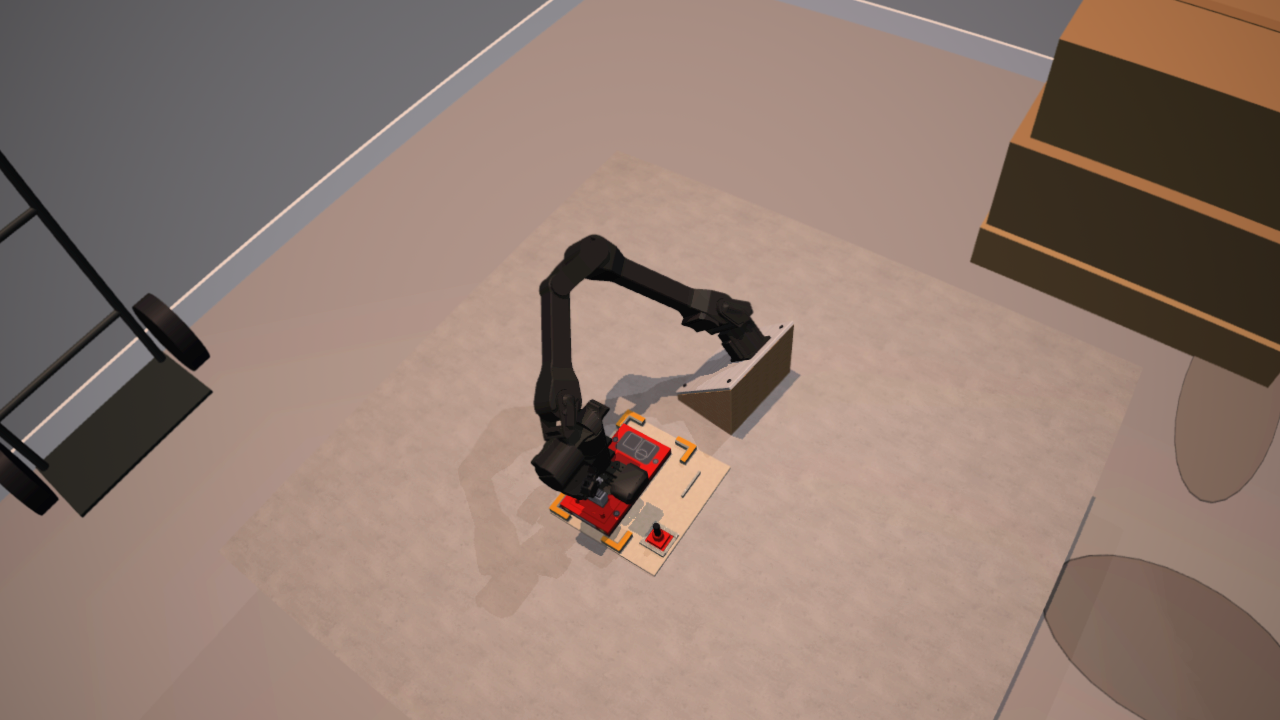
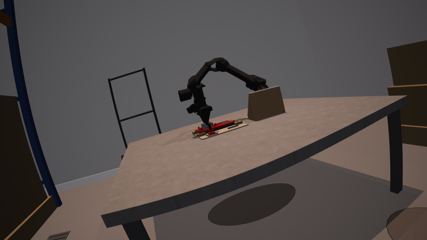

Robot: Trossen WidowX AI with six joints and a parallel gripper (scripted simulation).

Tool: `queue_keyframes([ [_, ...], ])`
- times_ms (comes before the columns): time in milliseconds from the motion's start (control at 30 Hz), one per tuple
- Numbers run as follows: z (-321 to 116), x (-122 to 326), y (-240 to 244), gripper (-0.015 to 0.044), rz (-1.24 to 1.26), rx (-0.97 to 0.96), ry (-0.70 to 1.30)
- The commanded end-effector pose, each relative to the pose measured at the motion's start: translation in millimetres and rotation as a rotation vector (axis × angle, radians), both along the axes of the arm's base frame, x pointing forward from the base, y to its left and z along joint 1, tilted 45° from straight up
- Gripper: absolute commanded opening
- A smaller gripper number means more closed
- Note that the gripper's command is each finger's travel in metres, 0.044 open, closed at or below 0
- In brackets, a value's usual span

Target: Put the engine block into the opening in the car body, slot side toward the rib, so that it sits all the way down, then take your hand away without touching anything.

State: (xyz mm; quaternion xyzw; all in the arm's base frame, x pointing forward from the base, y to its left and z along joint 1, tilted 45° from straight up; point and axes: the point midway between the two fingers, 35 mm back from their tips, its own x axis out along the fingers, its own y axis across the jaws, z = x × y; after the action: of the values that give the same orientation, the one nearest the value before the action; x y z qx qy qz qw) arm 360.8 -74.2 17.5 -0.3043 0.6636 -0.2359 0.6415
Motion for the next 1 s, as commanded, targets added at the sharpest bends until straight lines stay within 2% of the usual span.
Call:
queue_keyframes([
  [0,-0.8,-0.2,-0.9,0.0158,0.003,-0.004,0.004],
  [367,-1.6,-0.3,-1.7,0.0158,0.003,-0.004,0.004],
  [733,-0.9,-0.1,-0.8,0.0440,0.000,0.000,0.000],
  [967,-0.9,-0.1,-0.8,0.0440,0.000,0.000,0.000],
])
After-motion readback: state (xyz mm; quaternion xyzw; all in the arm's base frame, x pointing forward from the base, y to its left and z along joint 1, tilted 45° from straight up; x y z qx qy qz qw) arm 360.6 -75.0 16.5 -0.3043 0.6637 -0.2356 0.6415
